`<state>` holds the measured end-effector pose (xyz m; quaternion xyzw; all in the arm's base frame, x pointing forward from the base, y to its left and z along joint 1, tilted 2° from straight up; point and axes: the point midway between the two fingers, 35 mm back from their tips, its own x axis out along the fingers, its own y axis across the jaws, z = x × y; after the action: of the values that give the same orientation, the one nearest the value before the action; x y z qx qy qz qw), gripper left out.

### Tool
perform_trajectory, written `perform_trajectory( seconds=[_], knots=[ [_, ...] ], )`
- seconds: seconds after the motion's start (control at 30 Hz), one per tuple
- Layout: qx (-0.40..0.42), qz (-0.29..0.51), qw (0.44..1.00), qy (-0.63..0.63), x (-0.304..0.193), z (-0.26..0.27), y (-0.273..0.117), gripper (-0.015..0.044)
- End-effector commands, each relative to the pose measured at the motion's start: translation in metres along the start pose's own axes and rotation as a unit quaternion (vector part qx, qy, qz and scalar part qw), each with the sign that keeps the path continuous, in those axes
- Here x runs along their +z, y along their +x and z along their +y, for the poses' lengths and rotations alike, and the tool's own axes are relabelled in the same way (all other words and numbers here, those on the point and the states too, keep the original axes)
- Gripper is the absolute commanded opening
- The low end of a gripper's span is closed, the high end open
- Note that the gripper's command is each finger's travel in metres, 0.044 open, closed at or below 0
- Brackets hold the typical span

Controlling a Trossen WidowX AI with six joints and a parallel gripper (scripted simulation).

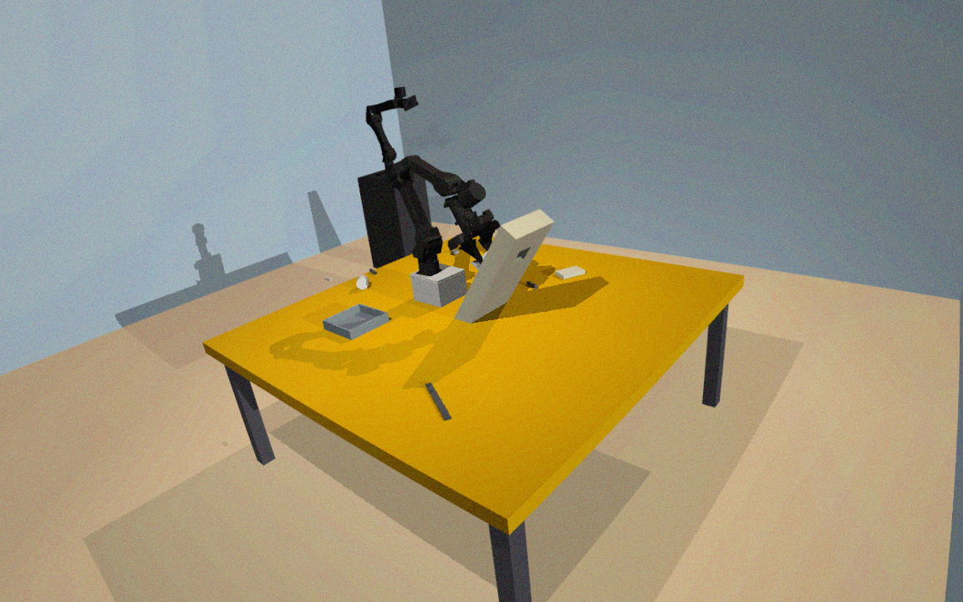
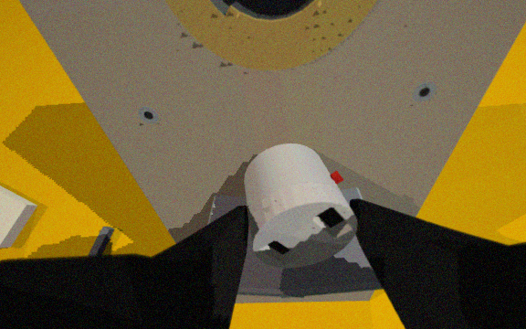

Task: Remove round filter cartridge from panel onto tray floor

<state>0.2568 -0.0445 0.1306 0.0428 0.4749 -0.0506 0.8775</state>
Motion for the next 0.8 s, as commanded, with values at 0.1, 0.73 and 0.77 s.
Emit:
perform_trajectory(
  seconds=[0.1,0.73,0.77],
  knots=[
    [0.000,-0.001,1.000,0.000,0.015,0.000,-0.007,0.0000],
    [0.000,0.001,1.000,0.000,0.028,0.000,-0.086,0.0000],
    [0.000,0.001,1.000,0.000,0.027,0.000,-0.092,0.0000]
  ],
)
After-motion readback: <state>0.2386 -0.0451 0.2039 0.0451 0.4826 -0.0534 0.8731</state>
